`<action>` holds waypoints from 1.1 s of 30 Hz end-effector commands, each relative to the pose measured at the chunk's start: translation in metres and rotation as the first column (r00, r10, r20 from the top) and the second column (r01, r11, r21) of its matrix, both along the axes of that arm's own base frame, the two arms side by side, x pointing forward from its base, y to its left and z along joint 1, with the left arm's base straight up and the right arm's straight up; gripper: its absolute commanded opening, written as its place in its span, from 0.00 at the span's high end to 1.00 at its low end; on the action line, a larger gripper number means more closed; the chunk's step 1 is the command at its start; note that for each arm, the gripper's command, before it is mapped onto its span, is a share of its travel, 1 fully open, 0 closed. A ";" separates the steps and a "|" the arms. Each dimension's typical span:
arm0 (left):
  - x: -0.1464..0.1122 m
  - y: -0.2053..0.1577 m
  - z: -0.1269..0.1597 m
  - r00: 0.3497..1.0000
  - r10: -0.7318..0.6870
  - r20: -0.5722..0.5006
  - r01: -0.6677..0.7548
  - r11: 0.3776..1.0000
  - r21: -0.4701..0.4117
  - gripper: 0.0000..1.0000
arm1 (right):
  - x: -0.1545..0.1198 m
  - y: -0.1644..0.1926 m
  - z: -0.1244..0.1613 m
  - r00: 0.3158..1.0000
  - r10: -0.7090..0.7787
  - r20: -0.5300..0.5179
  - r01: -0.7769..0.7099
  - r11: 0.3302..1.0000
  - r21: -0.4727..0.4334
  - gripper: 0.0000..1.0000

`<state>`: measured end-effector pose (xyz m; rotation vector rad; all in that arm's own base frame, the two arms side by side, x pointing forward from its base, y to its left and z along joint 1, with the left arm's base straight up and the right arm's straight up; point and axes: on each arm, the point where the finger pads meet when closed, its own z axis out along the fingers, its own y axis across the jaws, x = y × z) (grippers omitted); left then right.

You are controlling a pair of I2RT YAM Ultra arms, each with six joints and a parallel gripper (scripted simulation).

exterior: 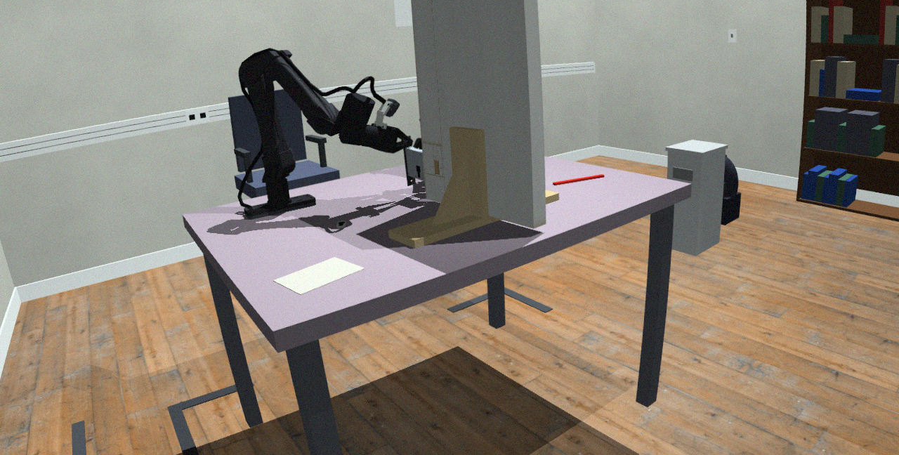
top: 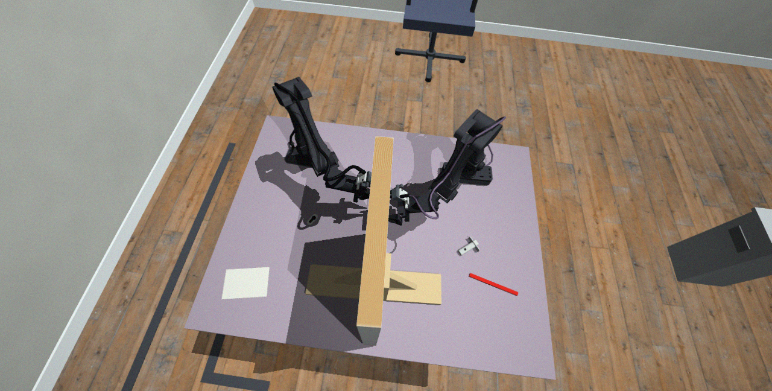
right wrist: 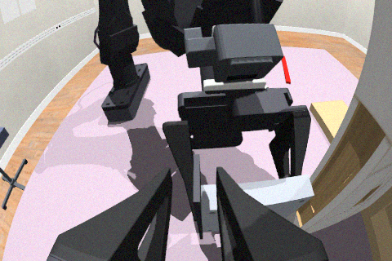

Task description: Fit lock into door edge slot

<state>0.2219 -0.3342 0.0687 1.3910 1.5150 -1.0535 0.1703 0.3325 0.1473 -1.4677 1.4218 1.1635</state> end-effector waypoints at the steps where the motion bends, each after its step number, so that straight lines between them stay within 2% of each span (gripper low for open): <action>1: 0.003 -0.008 0.027 0.998 -0.026 0.066 0.031 0.997 -0.073 0.24 | 0.003 -0.001 0.003 1.000 0.001 0.012 -0.001 1.000 0.018 0.71; 24: 0.003 -0.008 0.027 0.998 -0.026 0.066 0.031 0.997 -0.073 0.24 | 0.001 0.001 0.004 1.000 0.000 0.010 0.000 1.000 0.010 1.00; 27: 0.003 -0.008 0.027 0.998 -0.026 0.066 0.031 0.997 -0.073 0.24 | 0.001 0.001 0.004 1.000 0.000 0.010 0.000 1.000 0.010 1.00; 33: 0.003 -0.008 0.027 0.998 -0.026 0.066 0.031 0.997 -0.073 0.16 | 0.001 0.001 0.004 1.000 0.000 0.010 0.000 1.000 0.010 1.00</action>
